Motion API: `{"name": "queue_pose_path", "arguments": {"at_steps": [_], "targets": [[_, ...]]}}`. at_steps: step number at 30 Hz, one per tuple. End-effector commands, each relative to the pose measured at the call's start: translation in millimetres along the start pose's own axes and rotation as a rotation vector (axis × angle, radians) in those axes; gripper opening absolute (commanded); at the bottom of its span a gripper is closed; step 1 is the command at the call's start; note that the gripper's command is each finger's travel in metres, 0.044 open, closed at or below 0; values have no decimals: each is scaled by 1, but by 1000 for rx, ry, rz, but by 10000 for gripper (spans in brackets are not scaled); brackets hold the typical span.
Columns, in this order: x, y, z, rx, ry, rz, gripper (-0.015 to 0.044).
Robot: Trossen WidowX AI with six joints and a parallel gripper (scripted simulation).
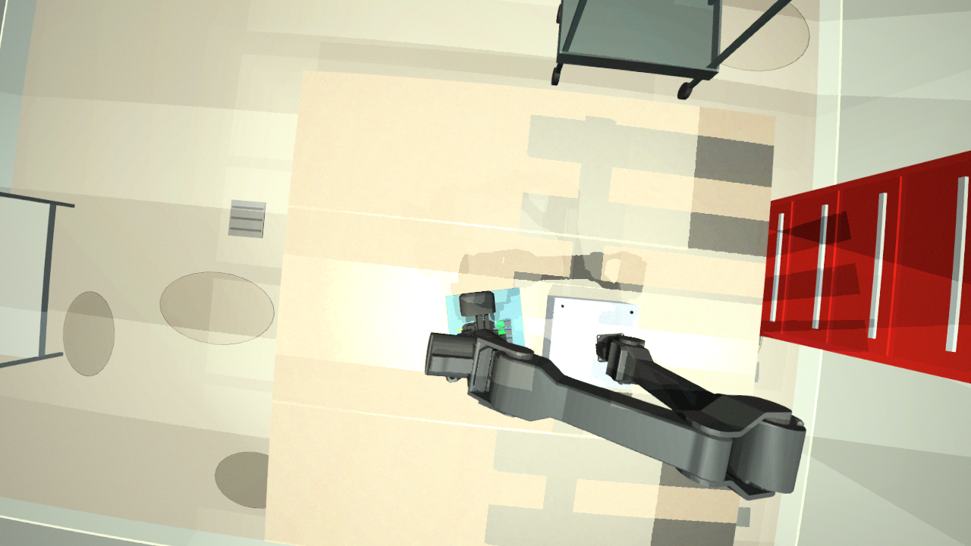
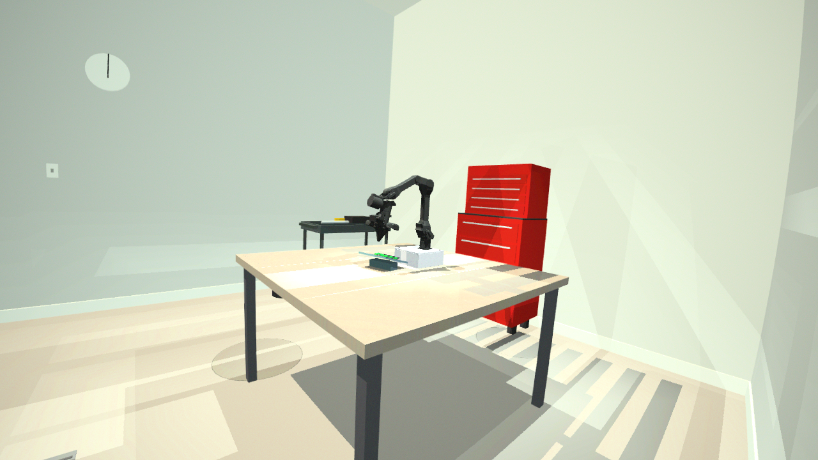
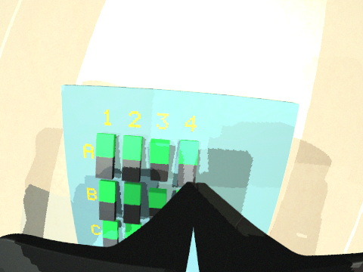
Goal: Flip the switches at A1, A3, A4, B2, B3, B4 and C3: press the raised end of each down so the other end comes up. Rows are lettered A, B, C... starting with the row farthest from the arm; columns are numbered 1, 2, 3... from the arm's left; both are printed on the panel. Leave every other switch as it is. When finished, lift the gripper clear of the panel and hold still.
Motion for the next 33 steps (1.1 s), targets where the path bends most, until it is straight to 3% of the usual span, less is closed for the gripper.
{"name": "queue_pose_path", "arguments": {"at_steps": [1,8,13,17,33], "targets": [[-5,1,-3,-3,7,5,0],[-6,36,-62,-2,12,8,0],[-3,37,-63,-2,10,9,0],[30,37,-67,-2,-15,11,0],[45,37,-68,-2,-15,11,0]]}}
Point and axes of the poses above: the point midway between the two fingers, 35 mm back from their tips, its own x axis out along the fingers, its own y axis across the jaws, z = x × y, the point moved 10 cm from there along -x, back along the fingers, and after that the axes turned 5 degrees about x, right-handed, at the moved point
